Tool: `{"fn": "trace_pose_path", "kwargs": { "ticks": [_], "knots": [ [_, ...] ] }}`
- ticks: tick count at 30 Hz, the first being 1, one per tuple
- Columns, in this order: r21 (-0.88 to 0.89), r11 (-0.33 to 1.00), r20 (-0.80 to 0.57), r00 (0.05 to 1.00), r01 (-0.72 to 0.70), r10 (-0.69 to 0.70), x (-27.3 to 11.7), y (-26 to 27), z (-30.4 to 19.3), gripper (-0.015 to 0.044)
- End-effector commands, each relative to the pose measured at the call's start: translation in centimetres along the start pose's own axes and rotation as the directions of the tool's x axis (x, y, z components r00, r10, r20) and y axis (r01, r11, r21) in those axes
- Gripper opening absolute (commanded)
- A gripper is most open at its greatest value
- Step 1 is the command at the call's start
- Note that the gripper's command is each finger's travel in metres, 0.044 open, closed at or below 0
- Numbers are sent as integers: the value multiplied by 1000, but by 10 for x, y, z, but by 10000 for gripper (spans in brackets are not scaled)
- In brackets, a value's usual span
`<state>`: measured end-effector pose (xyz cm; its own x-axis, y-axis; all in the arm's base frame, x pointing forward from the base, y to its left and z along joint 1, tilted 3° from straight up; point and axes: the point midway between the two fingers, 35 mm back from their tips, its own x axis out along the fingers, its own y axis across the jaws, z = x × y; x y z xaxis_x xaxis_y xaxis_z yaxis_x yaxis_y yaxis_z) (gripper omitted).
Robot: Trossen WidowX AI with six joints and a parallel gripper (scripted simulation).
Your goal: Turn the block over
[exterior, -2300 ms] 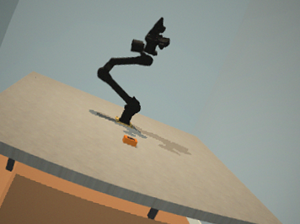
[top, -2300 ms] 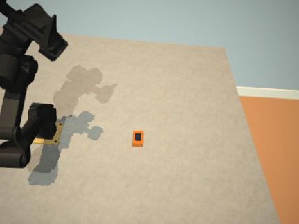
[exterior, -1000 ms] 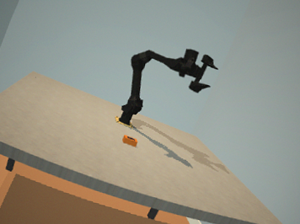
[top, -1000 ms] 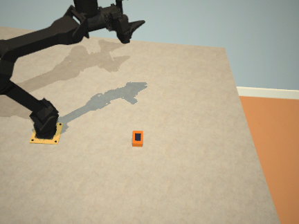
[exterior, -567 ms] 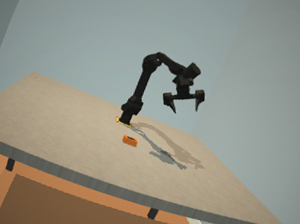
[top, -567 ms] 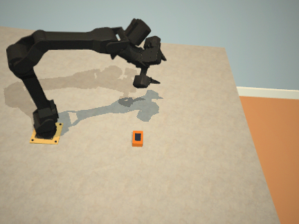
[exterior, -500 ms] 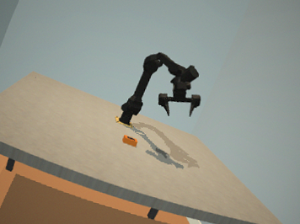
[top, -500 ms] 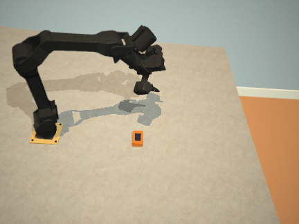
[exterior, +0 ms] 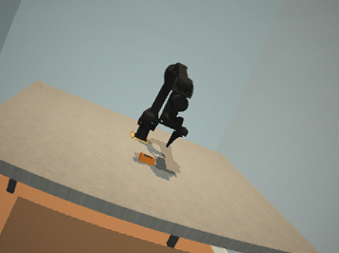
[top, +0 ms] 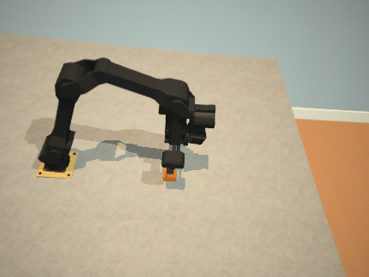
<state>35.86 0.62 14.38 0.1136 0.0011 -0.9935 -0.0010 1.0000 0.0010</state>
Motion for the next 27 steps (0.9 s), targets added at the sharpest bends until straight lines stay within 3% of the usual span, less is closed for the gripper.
{"fn": "trace_pose_path", "kwargs": {
  "ticks": [1, 5, 9, 27],
  "knots": [
    [-44, 999, -42, 999, -18, 17, 0, -3, -3, 440],
    [-44, 999, -42, 999, -18, 17, 2, -5, -4, 440],
    [-44, 999, -42, 999, -18, 17, 33, -4, -5, 440],
    [-44, 999, -42, 999, -18, 17, 55, -5, -6, 440]
  ]
}}
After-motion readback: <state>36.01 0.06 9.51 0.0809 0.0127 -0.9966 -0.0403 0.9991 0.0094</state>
